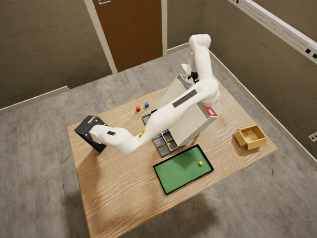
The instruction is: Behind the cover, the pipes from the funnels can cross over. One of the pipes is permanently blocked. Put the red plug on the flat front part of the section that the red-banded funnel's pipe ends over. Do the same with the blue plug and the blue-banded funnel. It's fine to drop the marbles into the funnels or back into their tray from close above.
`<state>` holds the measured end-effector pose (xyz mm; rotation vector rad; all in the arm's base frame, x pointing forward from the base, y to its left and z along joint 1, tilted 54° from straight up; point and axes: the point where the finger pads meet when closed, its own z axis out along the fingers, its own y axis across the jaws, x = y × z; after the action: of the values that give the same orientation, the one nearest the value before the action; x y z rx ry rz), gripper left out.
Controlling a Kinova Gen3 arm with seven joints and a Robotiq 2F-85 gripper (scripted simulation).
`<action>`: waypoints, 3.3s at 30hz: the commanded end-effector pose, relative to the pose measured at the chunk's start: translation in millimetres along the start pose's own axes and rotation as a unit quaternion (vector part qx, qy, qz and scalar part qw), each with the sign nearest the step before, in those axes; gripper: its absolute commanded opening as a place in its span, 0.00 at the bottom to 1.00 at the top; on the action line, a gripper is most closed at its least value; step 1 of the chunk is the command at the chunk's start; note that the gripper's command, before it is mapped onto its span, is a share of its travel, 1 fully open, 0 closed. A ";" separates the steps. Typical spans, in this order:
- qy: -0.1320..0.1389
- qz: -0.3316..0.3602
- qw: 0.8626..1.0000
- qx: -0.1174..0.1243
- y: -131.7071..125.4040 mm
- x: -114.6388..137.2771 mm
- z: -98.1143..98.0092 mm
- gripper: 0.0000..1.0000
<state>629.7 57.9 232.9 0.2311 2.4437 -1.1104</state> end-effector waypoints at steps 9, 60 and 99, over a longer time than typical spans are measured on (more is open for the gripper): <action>-0.001 0.000 1.000 -0.001 0.4 -0.4 -1.4 1.00; 0.015 -0.005 1.000 0.012 -2.5 167.9 -35.7 1.00; 0.033 -0.009 0.999 0.021 -79.9 299.5 43.2 1.00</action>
<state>351.6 -37.1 123.9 0.2652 2.4860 -1.1827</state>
